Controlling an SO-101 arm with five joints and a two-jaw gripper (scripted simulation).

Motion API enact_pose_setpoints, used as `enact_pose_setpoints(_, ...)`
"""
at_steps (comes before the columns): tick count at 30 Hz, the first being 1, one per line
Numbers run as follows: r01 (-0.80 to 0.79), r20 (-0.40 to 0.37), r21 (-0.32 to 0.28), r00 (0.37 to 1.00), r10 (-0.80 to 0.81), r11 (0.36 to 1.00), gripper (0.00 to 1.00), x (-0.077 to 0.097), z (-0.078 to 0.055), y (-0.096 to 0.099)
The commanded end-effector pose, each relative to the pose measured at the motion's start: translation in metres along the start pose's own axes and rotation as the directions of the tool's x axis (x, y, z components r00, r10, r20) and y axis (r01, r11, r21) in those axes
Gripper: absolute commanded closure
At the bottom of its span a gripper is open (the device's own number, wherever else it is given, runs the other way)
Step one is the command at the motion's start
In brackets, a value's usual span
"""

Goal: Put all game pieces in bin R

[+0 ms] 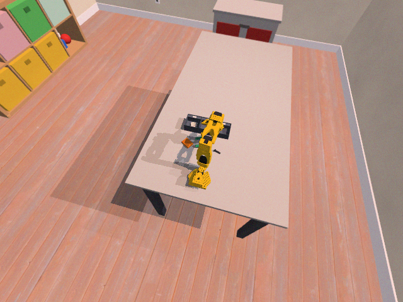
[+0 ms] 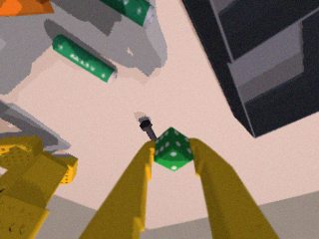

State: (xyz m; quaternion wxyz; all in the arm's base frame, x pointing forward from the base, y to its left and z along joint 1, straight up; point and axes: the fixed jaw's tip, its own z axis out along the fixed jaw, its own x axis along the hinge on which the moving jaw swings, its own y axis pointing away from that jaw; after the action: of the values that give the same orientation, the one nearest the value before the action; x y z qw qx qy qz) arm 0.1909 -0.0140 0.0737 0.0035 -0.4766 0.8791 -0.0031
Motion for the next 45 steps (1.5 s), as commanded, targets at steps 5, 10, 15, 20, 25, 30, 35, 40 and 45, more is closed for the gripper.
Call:
enact_pose_setpoints(5, -0.09, 0.038, 0.042, 0.995, 0.089, 0.995, 1.0, -0.029, -0.013, -0.002)
enact_pose_setpoints(10, -0.104, 0.041, 0.043, 0.994, 0.103, 0.994, 1.0, -0.033, -0.013, -0.001)
enact_pose_setpoints(15, -0.105, 0.042, 0.044, 0.994, 0.103, 0.994, 1.0, -0.033, -0.013, -0.001)
enact_pose_setpoints(20, -0.126, 0.049, 0.048, 0.991, 0.124, 0.991, 1.0, -0.038, -0.014, -0.002)
enact_pose_setpoints(25, -0.184, 0.073, 0.058, 0.981, 0.179, 0.981, 1.0, -0.054, -0.014, -0.003)
enact_pose_setpoints(30, -0.229, 0.093, 0.062, 0.97, 0.223, 0.971, 1.0, -0.066, -0.014, -0.004)
enact_pose_setpoints(35, -0.299, 0.127, 0.063, 0.949, 0.29, 0.952, 1.0, -0.085, -0.014, -0.002)
enact_pose_setpoints(40, -0.341, 0.148, 0.06, 0.932, 0.33, 0.938, 1.0, -0.097, -0.013, -0.001)
enact_pose_setpoints(45, -0.349, 0.152, 0.059, 0.929, 0.337, 0.935, 1.0, -0.1, -0.013, 0.0)
